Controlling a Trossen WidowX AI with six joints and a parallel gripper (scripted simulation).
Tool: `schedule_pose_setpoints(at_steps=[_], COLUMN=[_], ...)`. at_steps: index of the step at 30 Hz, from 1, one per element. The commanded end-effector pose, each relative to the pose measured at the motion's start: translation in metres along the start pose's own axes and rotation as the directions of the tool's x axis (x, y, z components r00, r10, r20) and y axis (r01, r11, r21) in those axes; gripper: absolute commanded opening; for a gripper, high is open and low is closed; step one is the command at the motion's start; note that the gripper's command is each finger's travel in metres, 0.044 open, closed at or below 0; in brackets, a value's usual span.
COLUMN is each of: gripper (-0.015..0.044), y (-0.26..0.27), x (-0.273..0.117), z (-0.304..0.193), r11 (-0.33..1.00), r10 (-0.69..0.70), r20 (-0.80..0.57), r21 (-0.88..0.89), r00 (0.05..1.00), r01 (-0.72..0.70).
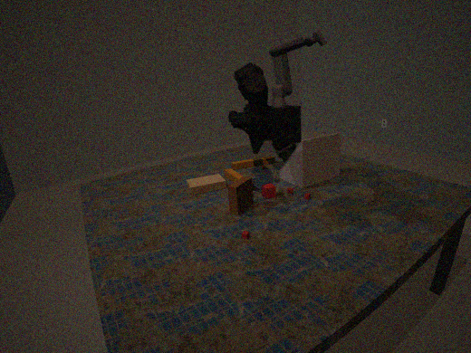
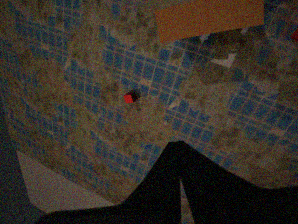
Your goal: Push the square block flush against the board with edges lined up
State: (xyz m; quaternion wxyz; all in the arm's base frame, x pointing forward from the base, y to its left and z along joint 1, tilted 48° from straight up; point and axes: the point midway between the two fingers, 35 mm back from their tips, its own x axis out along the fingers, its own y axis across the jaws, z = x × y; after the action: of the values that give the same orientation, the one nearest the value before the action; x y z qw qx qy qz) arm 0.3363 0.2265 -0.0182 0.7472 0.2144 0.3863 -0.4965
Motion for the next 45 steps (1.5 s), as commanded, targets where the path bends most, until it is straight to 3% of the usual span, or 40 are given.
schedule_pose_setpoints(at_steps=[1, 7, 14, 20, 45], gripper=[0.0000, 0.0000, 0.0000, 0.0000, 0.0000], y=[-0.013, -0.029, -0.030, -0.046, -0.044], x=[0.034, 0.064, 0.067, 0.113, 0.112], z=[0.015, 0.034, 0.035, 0.039, 0.052], r11=[0.988, 0.948, 0.946, 0.946, 0.946], r10=[-0.155, -0.315, -0.319, -0.320, -0.319], r20=[0.036, 0.071, 0.072, 0.074, 0.073], r21=[-0.017, -0.033, -0.034, -0.033, -0.033], r00=[0.987, 0.946, 0.945, 0.945, 0.945], r01=[0.155, 0.318, 0.322, 0.323, 0.322])
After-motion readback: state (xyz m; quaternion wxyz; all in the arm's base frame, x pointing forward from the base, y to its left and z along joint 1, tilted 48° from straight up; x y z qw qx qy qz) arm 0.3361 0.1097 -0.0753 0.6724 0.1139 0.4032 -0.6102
